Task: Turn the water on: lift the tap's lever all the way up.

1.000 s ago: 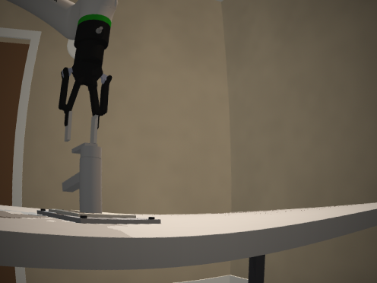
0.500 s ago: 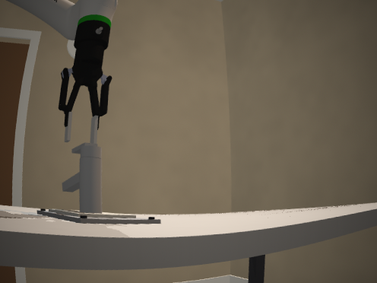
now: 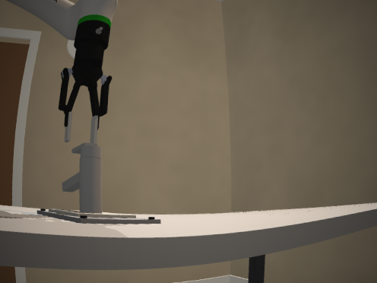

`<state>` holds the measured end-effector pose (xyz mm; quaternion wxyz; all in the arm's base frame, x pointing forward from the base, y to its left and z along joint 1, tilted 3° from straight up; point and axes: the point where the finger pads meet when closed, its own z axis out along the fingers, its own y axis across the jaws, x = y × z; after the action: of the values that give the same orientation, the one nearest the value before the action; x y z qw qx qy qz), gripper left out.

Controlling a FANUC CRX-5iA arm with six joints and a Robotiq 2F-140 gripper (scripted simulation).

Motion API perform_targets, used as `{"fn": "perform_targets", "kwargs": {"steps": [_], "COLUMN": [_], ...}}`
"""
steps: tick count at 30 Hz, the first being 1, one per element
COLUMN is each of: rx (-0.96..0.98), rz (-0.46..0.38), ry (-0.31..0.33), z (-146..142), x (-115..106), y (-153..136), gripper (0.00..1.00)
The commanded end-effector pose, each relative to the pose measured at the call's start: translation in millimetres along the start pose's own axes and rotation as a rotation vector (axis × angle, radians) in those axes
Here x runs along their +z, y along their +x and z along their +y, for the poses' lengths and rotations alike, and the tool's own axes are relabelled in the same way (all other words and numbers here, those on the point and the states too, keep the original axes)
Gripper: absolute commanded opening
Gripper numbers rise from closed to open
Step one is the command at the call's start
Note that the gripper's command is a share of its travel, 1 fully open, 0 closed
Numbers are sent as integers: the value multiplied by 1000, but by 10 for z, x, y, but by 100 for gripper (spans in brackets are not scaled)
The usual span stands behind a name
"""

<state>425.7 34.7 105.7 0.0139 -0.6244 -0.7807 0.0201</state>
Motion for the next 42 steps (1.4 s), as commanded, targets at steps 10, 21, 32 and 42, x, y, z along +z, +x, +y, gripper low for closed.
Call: {"fn": "perform_targets", "kwargs": {"steps": [10,21,32,42], "rx": [0,0,0,0], "rz": [0,0,0,0], "ry": [0,0,0,0], "z": [2,2,2,2], "x": [-2,1,39,149], "y": [0,0,0,0], "gripper": [40,40,40,40]}}
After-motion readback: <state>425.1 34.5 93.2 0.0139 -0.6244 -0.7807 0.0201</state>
